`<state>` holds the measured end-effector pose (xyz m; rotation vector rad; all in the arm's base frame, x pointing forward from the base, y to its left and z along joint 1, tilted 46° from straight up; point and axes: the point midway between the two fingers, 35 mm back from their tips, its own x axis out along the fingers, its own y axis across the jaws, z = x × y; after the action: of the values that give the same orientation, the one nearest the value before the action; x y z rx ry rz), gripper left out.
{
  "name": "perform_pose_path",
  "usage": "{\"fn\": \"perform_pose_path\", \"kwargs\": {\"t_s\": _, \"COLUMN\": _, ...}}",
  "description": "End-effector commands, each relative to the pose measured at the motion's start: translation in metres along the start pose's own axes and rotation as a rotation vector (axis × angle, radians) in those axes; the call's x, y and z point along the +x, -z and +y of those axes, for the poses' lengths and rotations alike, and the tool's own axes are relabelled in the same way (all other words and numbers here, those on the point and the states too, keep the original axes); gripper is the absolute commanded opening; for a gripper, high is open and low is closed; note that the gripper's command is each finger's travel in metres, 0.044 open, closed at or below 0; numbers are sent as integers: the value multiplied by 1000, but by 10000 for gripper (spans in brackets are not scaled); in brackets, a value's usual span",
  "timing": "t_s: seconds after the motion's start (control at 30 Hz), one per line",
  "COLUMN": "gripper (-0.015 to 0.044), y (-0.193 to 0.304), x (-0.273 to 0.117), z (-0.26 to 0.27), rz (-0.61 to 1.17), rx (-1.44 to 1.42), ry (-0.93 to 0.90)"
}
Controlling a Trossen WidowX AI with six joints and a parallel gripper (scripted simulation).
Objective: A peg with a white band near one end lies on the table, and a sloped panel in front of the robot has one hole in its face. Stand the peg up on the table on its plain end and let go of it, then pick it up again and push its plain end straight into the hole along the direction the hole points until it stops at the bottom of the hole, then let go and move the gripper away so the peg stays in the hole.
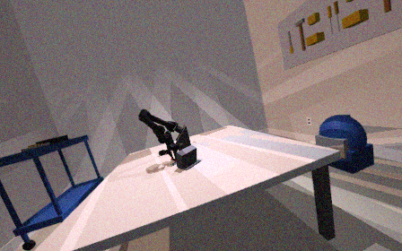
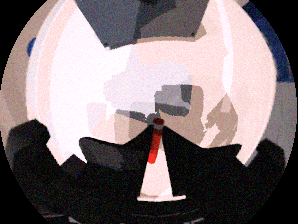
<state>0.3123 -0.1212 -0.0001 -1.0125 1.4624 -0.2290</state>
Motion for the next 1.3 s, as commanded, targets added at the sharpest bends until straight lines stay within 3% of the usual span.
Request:
{"fn": "perform_pose_path", "kwargs": {"t_s": 0.0, "gripper": 51, "y": 2, "x": -2, "z": 0, "rz": -38, "rx": -2, "ry": -2}}
{"fn": "perform_pose_path", "kwargs": {"t_s": 1.27, "gripper": 51, "y": 18, "x": -22, "z": 0, "rz": -367, "rx": -4, "ry": -2}}
